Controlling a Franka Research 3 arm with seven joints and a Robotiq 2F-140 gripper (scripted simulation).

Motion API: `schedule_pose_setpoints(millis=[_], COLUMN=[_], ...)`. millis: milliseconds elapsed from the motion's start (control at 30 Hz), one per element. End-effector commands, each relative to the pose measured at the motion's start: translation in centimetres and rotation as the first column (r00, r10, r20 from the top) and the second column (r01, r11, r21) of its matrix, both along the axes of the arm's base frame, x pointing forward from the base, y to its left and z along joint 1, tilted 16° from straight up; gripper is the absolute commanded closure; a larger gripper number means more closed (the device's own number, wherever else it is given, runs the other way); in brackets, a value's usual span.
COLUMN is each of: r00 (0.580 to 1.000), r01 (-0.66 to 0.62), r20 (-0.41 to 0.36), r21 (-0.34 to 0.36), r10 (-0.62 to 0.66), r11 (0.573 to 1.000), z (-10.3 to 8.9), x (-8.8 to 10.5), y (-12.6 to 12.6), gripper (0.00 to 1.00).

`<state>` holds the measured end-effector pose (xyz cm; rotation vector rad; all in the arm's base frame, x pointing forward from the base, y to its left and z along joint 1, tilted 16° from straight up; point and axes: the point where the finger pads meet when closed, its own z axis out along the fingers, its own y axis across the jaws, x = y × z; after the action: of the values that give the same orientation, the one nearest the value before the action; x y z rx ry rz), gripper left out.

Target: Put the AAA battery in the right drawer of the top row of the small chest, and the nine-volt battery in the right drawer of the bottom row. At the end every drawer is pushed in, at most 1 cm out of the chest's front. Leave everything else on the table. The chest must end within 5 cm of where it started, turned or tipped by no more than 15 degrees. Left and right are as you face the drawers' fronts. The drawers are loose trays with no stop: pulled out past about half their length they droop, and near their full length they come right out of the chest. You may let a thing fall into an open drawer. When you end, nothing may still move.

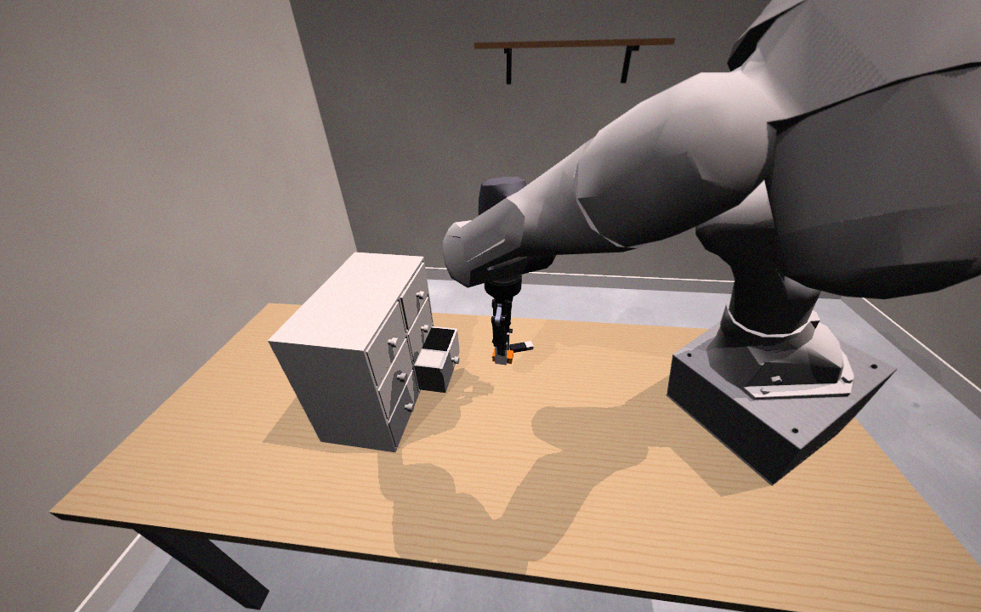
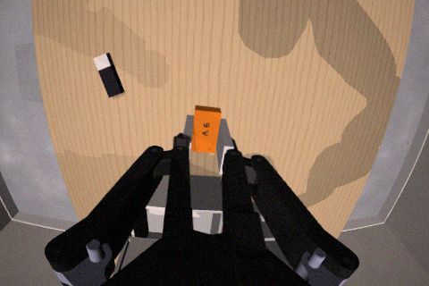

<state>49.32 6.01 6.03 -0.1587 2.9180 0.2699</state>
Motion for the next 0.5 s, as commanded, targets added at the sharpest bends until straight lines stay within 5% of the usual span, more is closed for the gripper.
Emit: schedule_pose_setpoints(millis=[0,467], r00=[0.999,0.999], r01=[-0.038,-0.038], r20=[0.004,0.004], r21=[-0.007,-0.007], r10=[0.038,0.038], r11=[0.999,0.999], z=[0.8,6.0], x=[-0.2,-1.3], y=[-0.2,-1.3], gripper=[0.86,0.86])
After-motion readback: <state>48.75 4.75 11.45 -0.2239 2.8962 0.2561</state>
